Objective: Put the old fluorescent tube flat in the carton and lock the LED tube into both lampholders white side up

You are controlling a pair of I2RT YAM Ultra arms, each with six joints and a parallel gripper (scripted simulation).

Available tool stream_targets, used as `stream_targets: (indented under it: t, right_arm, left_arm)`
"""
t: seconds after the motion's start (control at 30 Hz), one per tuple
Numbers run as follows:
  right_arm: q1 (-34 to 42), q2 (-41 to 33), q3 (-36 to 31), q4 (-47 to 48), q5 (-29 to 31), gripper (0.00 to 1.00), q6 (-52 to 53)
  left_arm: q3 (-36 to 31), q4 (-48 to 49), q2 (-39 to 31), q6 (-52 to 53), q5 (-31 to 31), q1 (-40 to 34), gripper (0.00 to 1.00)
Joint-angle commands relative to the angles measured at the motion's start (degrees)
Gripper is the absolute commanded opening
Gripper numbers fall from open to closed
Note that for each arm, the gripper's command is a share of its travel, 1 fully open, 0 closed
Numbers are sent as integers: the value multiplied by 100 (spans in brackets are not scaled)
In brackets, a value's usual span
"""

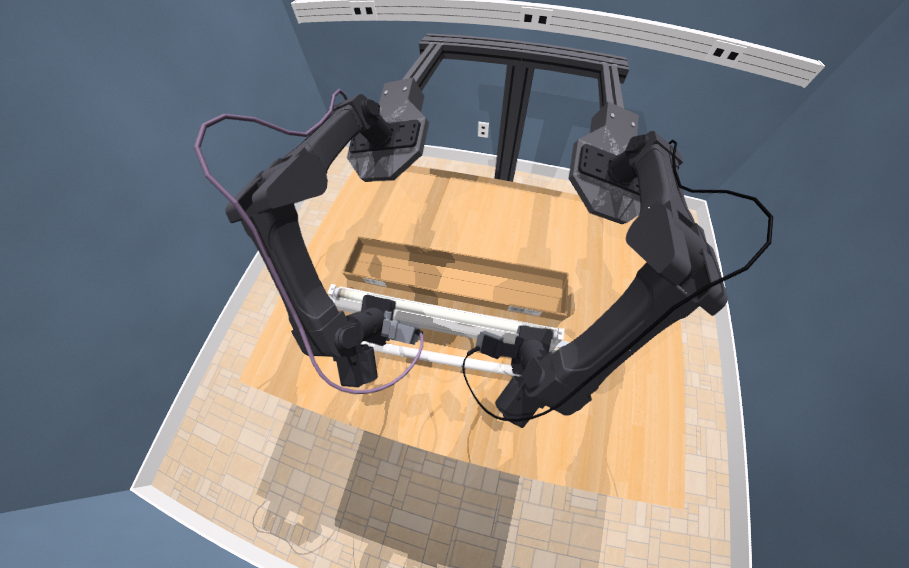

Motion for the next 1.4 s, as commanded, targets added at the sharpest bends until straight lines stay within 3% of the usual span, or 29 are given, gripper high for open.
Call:
stream_targets:
  t: [0.0, 0.23, 0.4, 1.37]
  right_arm:
    - [122, -152, 199, -222, -80, 49, 26]
    - [150, -257, -52, -263, -82, 49, 0]
    - [156, -226, 208, -279, -82, 49, -24]
    - [151, -76, 231, -283, -81, 49, -27]
  left_arm:
    - [145, -199, -44, -32, 83, -125, 49]
    - [19, -261, -93, 31, 87, -150, 49]
    - [145, -304, 7, 52, 92, -154, 49]
    - [62, -321, -52, 66, 96, -51, 49]
